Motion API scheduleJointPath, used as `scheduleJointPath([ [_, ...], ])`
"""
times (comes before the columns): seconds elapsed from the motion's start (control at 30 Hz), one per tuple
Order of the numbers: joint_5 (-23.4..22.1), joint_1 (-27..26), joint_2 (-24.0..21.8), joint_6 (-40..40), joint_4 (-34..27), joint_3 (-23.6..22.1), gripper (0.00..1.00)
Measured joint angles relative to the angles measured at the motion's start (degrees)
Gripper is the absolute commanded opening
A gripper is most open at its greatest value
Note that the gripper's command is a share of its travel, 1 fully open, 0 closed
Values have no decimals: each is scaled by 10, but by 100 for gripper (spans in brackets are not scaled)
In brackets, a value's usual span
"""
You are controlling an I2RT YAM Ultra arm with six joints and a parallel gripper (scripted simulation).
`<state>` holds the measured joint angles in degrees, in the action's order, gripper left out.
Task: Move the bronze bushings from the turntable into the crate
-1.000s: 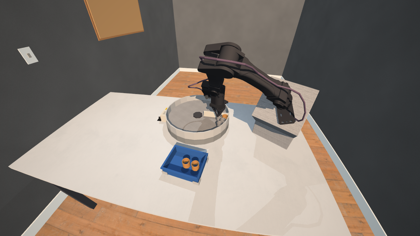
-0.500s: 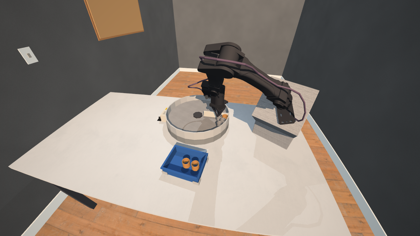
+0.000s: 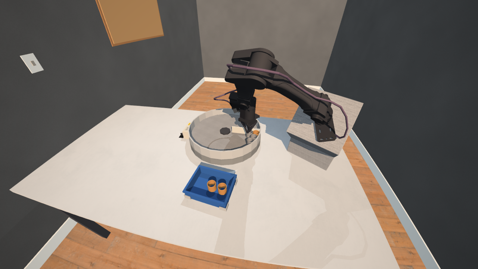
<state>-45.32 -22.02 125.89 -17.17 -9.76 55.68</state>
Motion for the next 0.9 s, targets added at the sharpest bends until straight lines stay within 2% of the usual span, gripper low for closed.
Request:
scheduleJointPath([
  [0.9,0,0,0,2,-9,0,15],
])
